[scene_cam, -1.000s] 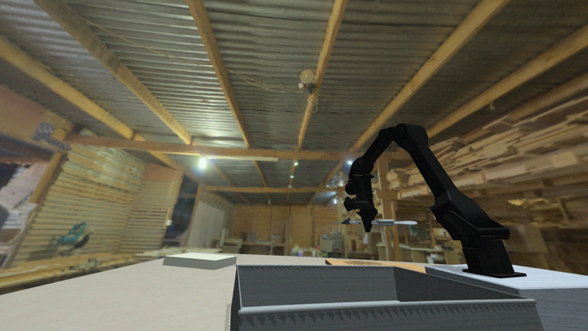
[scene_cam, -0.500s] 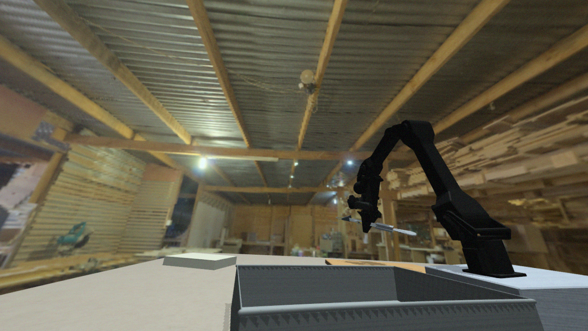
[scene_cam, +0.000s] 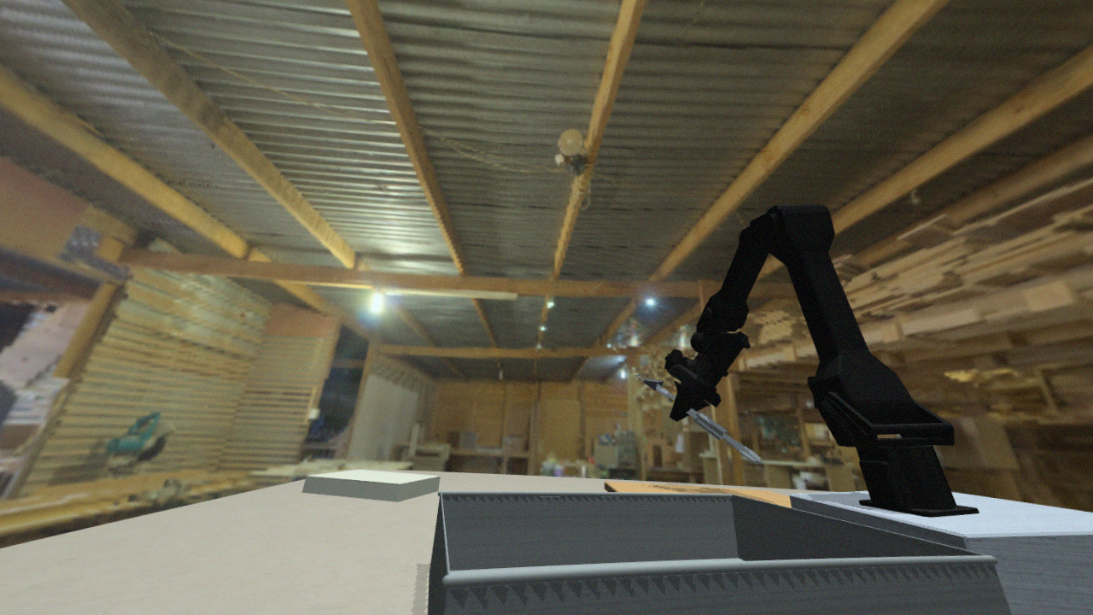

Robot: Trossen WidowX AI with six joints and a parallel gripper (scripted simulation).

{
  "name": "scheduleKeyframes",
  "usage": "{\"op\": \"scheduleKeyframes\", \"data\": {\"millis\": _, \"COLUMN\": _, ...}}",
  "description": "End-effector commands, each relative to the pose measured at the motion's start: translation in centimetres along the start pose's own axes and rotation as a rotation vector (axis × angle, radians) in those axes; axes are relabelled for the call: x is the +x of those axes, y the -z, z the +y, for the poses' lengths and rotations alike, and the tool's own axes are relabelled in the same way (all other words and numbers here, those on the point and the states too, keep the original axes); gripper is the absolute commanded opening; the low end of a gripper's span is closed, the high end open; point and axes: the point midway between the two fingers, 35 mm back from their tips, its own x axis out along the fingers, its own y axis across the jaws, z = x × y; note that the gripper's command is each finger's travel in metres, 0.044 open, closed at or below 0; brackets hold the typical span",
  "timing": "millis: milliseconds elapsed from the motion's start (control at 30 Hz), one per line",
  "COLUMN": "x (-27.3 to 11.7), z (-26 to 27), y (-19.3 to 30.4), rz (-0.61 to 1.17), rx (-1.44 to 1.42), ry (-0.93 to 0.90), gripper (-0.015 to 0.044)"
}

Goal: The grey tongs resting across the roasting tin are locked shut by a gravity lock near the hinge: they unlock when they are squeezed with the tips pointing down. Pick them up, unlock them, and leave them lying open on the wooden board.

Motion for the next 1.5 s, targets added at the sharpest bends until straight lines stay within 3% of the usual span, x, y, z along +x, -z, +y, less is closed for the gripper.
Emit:
{"op": "scheduleKeyframes", "data": {"millis": 0, "x": -1.2, "z": 0.1, "y": -0.4, "rz": -0.133, "rx": -0.009, "ry": -0.004, "gripper": -0.0150}}
{"op": "scheduleKeyframes", "data": {"millis": 567, "x": -5.9, "z": 1.8, "y": -0.1, "rz": -0.553, "rx": -0.132, "ry": -0.034, "gripper": -0.0150}}
{"op": "scheduleKeyframes", "data": {"millis": 1467, "x": -6.0, "z": 1.8, "y": -0.1, "rz": -0.557, "rx": -0.134, "ry": -0.034, "gripper": -0.0150}}
